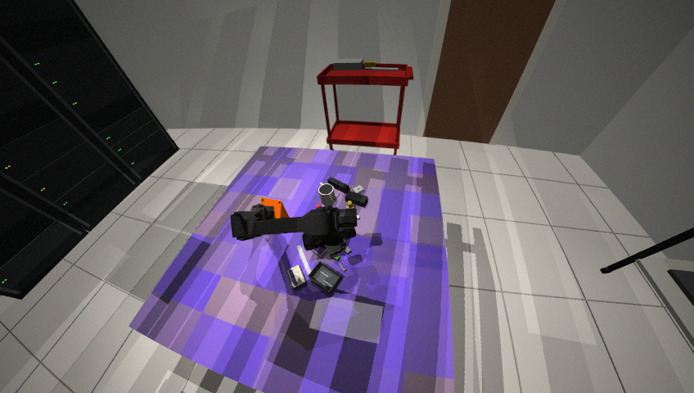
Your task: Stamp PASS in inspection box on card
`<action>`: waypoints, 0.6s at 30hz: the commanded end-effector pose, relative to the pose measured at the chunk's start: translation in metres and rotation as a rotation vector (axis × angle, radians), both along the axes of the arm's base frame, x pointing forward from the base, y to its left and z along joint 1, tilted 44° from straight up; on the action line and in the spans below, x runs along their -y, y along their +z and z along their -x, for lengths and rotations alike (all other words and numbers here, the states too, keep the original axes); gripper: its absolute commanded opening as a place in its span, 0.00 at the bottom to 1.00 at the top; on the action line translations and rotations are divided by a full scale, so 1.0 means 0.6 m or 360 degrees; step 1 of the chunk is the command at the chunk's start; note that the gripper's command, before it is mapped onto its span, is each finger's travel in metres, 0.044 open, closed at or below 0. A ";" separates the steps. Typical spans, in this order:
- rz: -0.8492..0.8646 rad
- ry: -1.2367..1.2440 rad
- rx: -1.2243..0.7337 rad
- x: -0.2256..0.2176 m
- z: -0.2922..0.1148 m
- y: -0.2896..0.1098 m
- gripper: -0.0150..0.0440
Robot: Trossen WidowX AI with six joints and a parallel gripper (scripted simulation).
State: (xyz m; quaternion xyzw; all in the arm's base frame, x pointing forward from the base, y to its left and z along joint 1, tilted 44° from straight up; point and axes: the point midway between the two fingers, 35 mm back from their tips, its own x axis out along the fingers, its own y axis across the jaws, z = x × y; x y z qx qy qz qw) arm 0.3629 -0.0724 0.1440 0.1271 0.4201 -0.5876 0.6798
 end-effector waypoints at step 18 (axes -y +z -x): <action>0.0004 -0.0002 -0.0006 -0.024 0.004 0.025 0.68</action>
